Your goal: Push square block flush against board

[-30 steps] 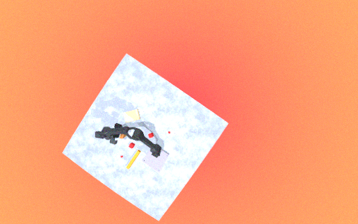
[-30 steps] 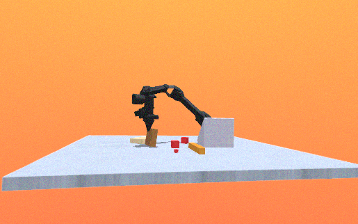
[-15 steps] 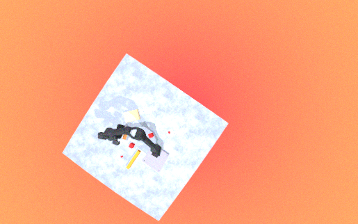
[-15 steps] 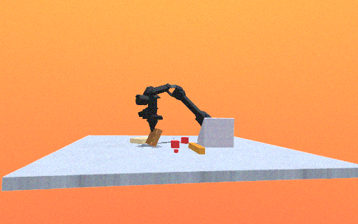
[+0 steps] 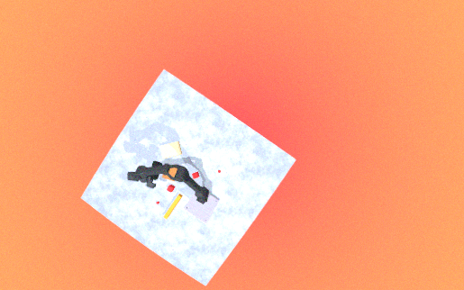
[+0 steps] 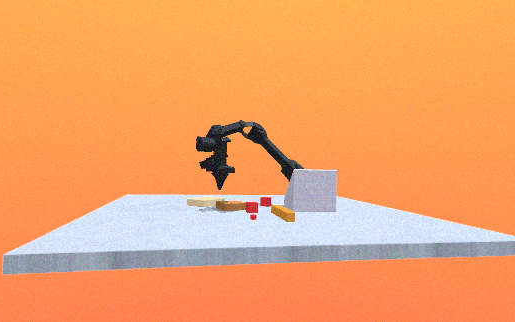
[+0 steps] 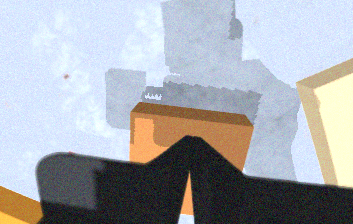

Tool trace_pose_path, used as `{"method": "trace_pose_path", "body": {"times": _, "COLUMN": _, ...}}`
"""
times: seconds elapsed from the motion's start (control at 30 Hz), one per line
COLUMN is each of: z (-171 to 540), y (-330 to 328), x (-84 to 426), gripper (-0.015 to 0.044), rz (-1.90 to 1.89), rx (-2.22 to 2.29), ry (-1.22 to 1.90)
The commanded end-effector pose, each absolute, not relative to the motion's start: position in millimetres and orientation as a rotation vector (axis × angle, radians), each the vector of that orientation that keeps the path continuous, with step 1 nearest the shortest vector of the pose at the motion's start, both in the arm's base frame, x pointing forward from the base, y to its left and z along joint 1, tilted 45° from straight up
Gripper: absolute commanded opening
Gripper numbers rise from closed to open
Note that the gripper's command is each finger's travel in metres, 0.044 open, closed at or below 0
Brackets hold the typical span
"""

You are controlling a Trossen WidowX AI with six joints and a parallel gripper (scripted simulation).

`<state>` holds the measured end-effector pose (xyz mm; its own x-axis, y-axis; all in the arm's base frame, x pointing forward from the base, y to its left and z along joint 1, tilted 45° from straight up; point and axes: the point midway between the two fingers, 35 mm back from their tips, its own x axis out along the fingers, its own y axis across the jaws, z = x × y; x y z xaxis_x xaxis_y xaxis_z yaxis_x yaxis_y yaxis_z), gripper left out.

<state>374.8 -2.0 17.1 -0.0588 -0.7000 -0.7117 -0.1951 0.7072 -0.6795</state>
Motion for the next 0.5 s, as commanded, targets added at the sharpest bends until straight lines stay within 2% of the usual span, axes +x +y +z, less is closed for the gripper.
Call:
{"method": "trace_pose_path", "body": {"times": 0.0, "z": 18.5, "y": -0.3, "x": 382.7, "gripper": 0.0, "rz": -0.481, "rx": -0.735, "ry": 1.604}}
{"method": "trace_pose_path", "body": {"times": 0.47, "z": 15.3, "y": 1.4, "x": 405.4, "gripper": 0.0, "rz": -0.481, "rx": -0.734, "ry": 1.602}}
